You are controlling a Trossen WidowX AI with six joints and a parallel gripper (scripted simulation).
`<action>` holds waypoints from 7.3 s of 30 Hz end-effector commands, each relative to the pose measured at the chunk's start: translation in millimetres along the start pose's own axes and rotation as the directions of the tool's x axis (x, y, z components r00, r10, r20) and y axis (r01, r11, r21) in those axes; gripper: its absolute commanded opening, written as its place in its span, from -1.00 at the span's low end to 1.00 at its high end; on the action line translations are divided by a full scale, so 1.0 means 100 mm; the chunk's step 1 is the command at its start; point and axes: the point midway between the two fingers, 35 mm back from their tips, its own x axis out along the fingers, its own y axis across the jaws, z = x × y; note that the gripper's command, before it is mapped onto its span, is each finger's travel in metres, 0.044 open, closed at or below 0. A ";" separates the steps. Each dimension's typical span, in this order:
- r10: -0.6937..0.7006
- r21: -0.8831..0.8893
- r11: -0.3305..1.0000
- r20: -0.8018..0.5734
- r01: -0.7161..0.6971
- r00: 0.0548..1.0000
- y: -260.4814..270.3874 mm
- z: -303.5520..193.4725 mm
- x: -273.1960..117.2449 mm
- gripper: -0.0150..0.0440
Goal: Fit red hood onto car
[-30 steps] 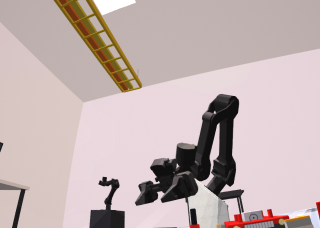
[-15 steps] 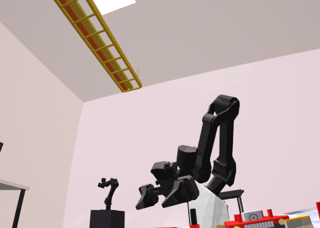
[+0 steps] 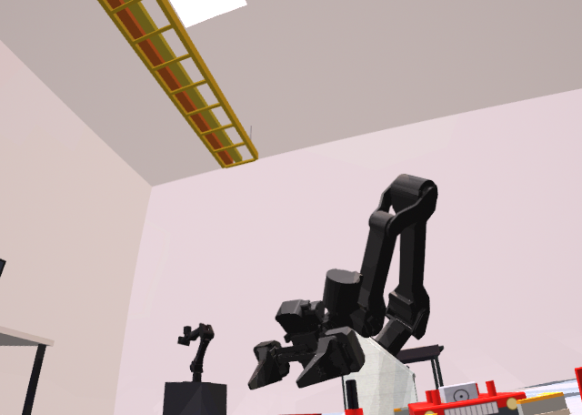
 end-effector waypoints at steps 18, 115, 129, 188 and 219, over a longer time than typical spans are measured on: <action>-0.007 -0.013 1.000 -0.020 0.007 1.000 0.03 -0.15 0.07 1.00; -0.028 -0.034 0.999 -0.065 0.025 0.997 0.05 0.06 -0.03 -0.49; -0.024 -0.057 0.998 -0.061 0.021 0.998 0.04 0.22 -0.16 -0.49; -0.024 -0.997 -0.051 -0.061 -0.063 0.998 0.04 0.21 -0.14 -0.49; -0.025 -0.599 -0.799 -0.063 -0.058 0.998 0.04 0.04 -0.09 -0.49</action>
